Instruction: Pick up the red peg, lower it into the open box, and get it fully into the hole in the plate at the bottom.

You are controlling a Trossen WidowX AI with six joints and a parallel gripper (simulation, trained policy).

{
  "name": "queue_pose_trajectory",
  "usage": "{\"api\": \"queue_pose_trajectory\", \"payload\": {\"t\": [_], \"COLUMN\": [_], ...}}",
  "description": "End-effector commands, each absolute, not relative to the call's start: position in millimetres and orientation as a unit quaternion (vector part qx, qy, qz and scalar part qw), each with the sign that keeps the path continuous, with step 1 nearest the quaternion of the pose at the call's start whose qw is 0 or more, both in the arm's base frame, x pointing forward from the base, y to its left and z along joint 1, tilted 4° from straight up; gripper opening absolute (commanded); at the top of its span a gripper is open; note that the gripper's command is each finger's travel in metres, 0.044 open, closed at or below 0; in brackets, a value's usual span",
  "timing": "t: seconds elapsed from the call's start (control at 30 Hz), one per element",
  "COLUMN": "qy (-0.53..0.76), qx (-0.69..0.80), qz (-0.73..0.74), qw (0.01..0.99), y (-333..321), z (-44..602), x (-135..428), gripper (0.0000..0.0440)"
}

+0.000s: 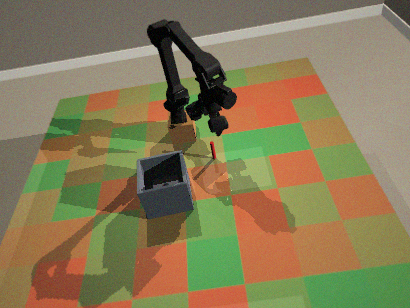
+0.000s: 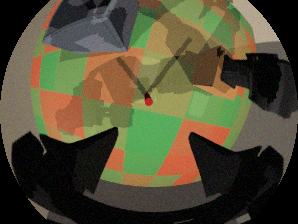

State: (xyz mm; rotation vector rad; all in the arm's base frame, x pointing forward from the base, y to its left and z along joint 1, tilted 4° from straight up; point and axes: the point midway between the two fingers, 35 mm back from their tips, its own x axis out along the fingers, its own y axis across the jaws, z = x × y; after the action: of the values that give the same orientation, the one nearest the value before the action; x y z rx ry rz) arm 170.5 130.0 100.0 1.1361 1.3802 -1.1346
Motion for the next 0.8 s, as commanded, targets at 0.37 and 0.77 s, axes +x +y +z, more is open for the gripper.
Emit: {"api": "queue_pose_trajectory", "payload": {"t": [0.37, 0.77], "qy": [0.561, 0.544], "qx": [0.414, 0.409], "qz": [-0.487, -0.492], "qw": [0.526, 0.543], "y": [115.3, 108.1], "z": [50.3, 13.1], "x": [166.9, 169.7], "gripper": [0.0438, 0.04]}}
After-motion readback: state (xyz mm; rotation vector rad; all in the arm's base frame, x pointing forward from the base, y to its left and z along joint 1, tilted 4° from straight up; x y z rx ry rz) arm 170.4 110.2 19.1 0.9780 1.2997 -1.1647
